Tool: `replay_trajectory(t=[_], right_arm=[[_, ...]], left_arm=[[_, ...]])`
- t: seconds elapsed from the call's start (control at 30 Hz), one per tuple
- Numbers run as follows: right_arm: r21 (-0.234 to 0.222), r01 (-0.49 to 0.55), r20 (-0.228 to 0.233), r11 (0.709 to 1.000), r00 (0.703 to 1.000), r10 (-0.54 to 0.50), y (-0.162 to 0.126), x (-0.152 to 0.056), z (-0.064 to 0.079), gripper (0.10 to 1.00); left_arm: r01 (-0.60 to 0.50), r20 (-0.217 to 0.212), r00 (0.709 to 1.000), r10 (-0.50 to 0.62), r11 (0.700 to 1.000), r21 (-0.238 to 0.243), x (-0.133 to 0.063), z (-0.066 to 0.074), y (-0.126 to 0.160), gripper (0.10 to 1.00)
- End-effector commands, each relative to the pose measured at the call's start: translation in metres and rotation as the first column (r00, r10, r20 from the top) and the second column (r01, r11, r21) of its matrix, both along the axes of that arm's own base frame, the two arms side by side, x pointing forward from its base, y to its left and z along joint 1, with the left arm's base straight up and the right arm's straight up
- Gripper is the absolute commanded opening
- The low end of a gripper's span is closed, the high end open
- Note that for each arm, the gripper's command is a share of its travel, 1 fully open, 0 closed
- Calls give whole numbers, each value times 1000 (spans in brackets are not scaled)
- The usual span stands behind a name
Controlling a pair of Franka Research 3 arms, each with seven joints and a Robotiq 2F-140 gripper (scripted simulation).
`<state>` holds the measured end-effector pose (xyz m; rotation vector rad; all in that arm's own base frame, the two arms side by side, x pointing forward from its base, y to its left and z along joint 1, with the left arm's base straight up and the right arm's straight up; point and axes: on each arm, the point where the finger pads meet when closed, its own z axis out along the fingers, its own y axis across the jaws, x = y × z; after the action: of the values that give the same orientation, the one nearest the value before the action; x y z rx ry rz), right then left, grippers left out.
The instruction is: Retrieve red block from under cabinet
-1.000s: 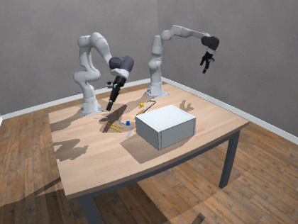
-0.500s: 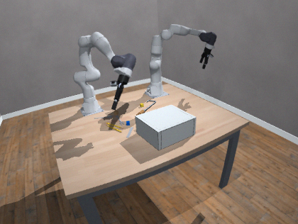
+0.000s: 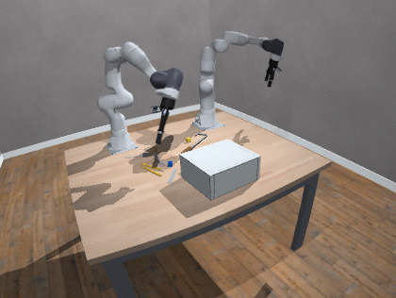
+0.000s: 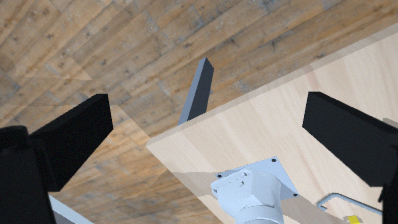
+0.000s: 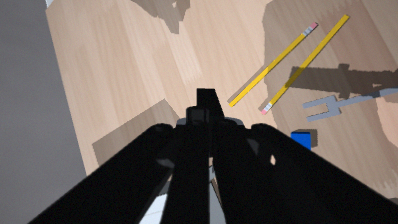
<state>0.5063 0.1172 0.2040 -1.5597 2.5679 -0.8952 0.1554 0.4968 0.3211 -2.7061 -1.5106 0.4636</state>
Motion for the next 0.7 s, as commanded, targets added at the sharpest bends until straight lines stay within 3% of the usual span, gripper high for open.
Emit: replay_trajectory(t=[0.0,0.13,0.23,0.67], right_arm=[[13,-70,-69,997,995,71,11,-9,-2,99],[26,-80,-83,996,993,82,18,-12,-3,99],[57,-104,-114,993,987,110,33,-21,-5,99],[160,-178,-196,971,958,208,82,-49,-10,99]], left_arm=[[87,45,995,-86,996,-21,-7,5,6,1000],[92,61,994,-91,996,-18,-14,9,10,1000],[105,97,990,-103,994,-9,-33,19,19,1000],[132,165,977,-134,991,23,-73,41,36,1000]])
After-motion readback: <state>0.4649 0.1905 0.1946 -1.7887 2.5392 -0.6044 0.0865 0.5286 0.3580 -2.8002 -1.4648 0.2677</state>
